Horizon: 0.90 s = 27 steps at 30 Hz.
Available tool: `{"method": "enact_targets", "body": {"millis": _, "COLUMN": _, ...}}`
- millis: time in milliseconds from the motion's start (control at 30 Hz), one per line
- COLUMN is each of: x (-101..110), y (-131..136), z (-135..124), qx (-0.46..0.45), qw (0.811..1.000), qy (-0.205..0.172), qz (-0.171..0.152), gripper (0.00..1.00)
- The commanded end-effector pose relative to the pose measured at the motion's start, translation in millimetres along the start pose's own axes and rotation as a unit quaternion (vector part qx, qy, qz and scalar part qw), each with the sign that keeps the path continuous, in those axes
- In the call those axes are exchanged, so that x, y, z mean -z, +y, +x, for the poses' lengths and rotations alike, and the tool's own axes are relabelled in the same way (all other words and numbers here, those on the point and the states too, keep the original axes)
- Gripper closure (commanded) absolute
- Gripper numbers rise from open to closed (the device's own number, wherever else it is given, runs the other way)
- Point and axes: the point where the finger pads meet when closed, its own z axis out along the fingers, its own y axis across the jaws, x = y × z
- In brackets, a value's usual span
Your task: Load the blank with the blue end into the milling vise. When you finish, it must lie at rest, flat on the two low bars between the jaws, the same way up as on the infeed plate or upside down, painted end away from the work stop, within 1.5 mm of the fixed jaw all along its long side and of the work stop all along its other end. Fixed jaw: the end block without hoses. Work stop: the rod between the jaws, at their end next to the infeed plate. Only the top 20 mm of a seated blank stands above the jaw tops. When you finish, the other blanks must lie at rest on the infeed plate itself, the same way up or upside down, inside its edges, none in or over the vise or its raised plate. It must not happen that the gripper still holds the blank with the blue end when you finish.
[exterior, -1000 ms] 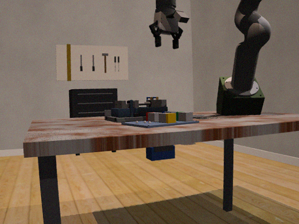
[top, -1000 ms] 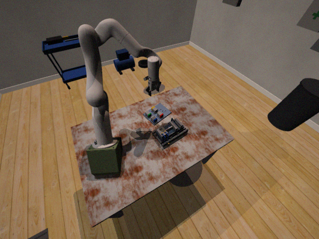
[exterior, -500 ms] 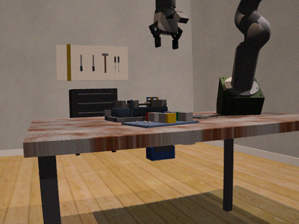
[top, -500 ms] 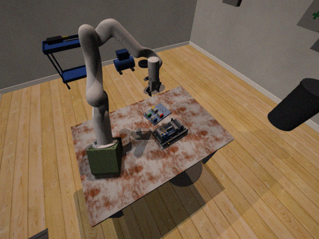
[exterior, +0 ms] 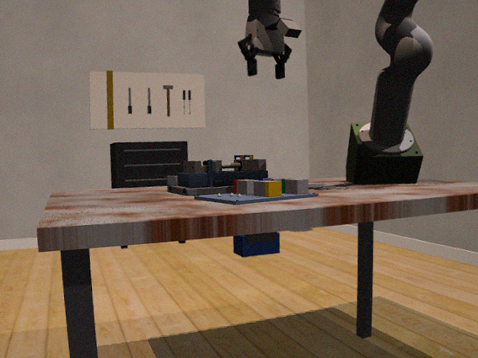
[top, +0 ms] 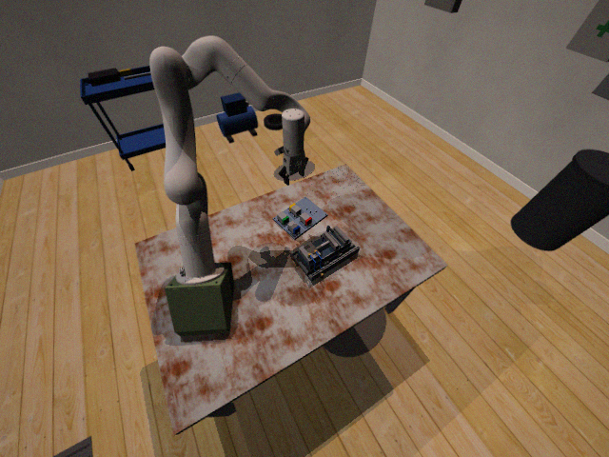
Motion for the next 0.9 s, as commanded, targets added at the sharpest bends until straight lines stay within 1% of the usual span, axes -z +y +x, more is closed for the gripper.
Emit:
{"method": "enact_targets", "body": {"millis": 0, "x": 0.6, "y": 0.6, "z": -0.2, "qx": 0.0, "qw": 1.0, "qy": 0.0, "qz": -0.001, "gripper": 0.0}}
{"method": "enact_targets", "body": {"millis": 867, "x": 0.3, "y": -0.7, "z": -2.9, "qx": 0.0, "qw": 1.0, "qy": 0.0, "qz": -0.001, "gripper": 0.0}}
